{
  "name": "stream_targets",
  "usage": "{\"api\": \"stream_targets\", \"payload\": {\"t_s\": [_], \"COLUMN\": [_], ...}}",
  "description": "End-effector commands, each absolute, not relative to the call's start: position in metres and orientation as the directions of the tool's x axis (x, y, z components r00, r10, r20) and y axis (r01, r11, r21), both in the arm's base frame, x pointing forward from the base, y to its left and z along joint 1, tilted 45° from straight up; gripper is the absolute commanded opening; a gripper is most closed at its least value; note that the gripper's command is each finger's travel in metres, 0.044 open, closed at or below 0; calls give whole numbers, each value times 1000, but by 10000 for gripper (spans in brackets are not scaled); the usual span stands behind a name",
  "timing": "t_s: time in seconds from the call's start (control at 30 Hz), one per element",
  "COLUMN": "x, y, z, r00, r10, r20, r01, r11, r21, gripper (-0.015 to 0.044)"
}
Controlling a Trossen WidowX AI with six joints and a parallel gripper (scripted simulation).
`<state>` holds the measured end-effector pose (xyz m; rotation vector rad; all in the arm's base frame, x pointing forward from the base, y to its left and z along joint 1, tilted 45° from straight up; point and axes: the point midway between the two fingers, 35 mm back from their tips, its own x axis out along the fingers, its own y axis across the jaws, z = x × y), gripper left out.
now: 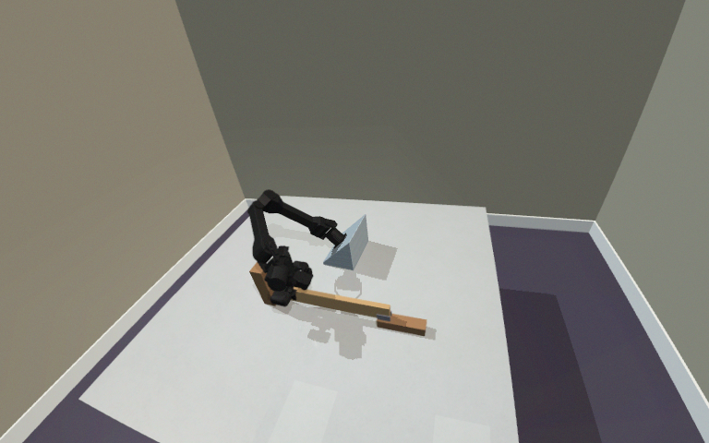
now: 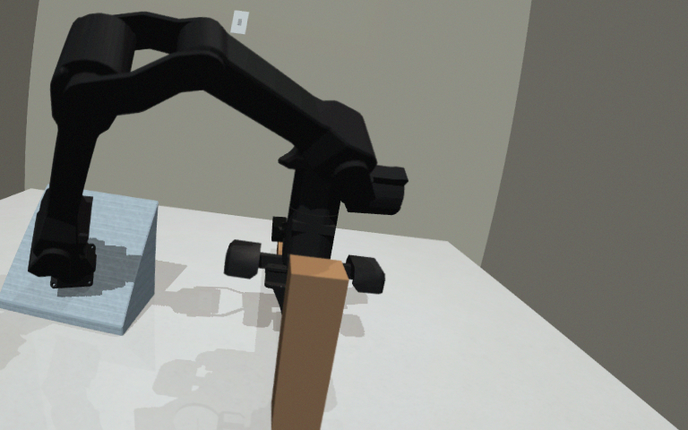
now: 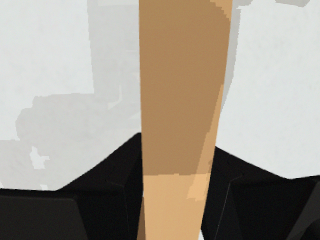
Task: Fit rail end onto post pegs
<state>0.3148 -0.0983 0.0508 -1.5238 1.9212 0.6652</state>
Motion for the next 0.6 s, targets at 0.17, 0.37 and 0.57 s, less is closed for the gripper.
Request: {"api": "stream_targets", "payload": {"t_s": [0.17,0.37,0.57], "x": [314,314,314], "y": [-99,-99,-99], "z": [52,52,52], "r00": [-169,-169,-169], "r10": [-680,-680,-680], "r20": [-714,-714,-714], "r01": [-975,-975,-975], "r11": [219,219,219], "r21": [22,22,22], "gripper": [52,210,368]}}
